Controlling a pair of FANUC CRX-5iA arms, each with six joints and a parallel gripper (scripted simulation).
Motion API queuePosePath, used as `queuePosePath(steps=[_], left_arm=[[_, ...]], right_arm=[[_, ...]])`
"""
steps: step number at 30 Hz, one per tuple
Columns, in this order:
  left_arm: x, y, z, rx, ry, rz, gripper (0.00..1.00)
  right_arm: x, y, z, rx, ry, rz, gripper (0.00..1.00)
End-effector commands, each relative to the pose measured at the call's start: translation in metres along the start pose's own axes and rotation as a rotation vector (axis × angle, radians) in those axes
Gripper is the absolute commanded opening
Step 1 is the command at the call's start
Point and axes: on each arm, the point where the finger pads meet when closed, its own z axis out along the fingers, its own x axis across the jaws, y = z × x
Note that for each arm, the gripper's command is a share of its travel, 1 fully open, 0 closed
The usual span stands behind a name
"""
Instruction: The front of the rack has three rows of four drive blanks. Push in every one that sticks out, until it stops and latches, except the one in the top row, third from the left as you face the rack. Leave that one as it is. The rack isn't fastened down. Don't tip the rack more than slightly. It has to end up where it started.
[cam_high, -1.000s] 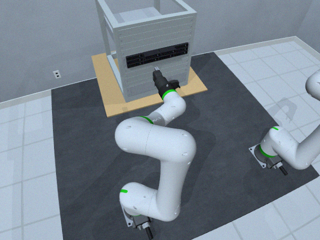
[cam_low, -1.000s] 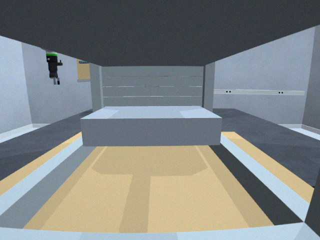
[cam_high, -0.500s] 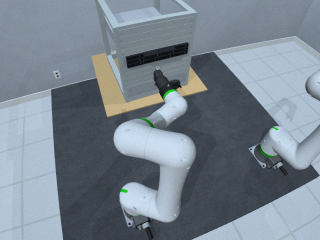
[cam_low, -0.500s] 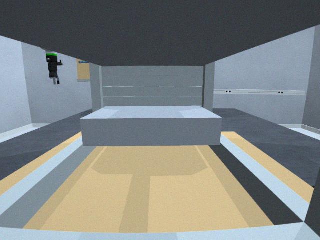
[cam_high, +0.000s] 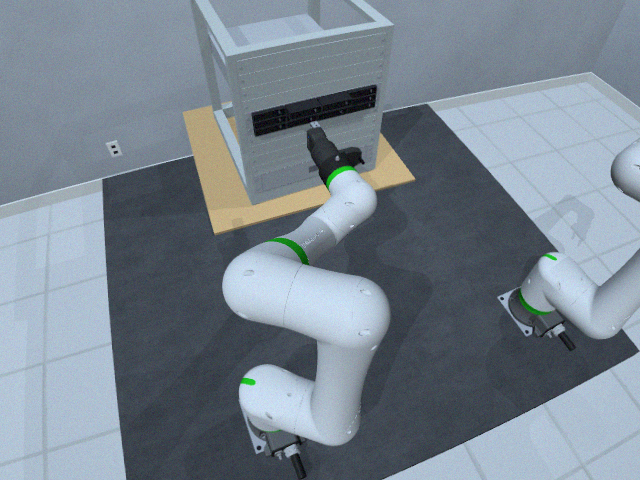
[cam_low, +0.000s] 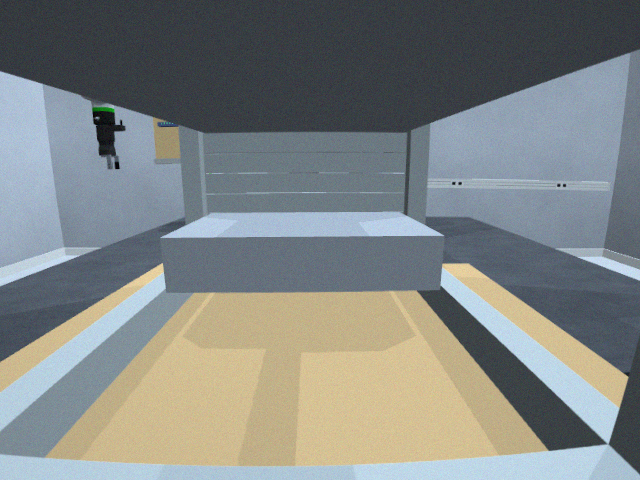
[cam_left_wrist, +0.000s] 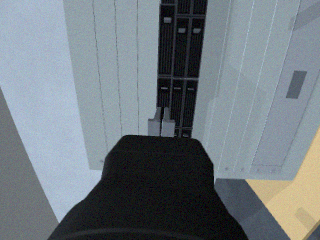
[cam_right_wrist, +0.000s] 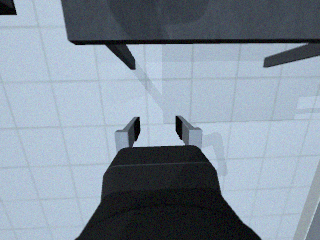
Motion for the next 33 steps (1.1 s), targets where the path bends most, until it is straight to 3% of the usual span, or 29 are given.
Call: queuePosePath(steps=[1, 11, 33], left_arm=[[-0.001, 0.000, 0.004, 0.000, -0.002, -0.001, 0.00], [-0.001, 0.000, 0.051, 0.000, -0.002, -0.001, 0.00], [-0.001, 0.000, 0.053, 0.000, -0.002, -0.001, 0.00]], right_arm=[[0.000, 0.000, -0.001, -0.002, 0.000, 0.000, 1.00], [0.000, 0.000, -0.001, -0.002, 0.000, 0.000, 1.00], [0.000, 0.000, -0.001, -0.002, 0.000, 0.000, 1.00]])
